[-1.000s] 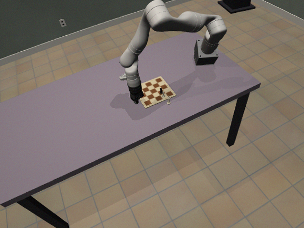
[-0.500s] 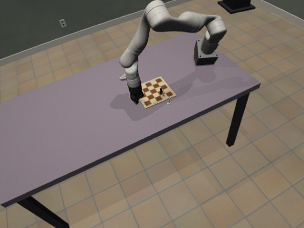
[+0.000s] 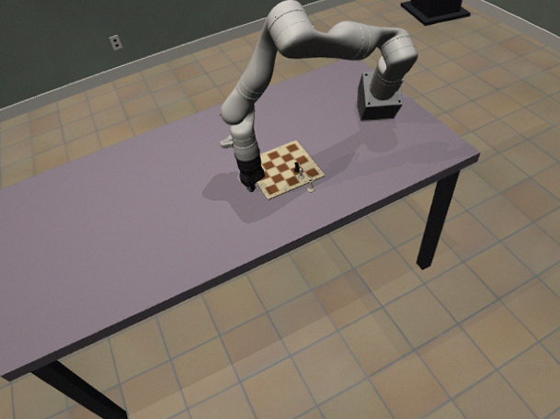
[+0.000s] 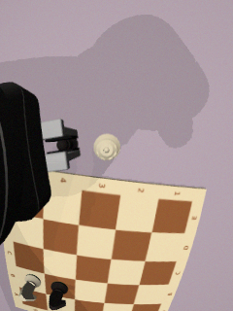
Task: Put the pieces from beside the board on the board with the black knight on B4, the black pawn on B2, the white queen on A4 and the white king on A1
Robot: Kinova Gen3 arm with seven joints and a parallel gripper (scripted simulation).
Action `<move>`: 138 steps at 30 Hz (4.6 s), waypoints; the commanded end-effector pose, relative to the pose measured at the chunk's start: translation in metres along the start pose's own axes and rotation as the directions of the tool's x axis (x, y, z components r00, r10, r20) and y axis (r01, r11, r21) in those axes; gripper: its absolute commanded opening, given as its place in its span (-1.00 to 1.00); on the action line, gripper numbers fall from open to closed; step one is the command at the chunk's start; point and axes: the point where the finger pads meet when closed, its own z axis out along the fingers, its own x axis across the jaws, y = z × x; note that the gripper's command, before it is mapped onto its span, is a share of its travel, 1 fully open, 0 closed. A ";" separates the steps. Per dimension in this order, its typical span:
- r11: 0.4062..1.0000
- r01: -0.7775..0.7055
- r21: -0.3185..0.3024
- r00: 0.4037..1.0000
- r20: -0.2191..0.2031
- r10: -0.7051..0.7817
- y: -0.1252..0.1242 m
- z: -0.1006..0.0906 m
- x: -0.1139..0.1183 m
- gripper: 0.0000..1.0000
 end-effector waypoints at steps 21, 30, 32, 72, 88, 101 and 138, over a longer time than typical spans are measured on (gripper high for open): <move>1.000 0.008 0.002 1.000 0.012 -0.008 0.002 -0.101 -0.006 -1.00; 1.000 0.004 0.000 1.000 0.006 -0.004 0.001 -0.099 -0.003 -1.00; 1.000 0.004 0.000 1.000 0.006 -0.004 0.001 -0.099 -0.003 -1.00; 1.000 0.004 0.000 1.000 0.006 -0.004 0.001 -0.099 -0.003 -1.00; 0.988 -0.152 -0.004 0.988 0.012 0.152 -0.028 -0.101 0.109 -1.00; 0.965 -0.264 -0.001 0.965 0.009 0.264 -0.026 -0.104 0.189 -1.00; 0.965 -0.264 0.001 0.965 0.009 0.264 -0.027 -0.031 0.188 -1.00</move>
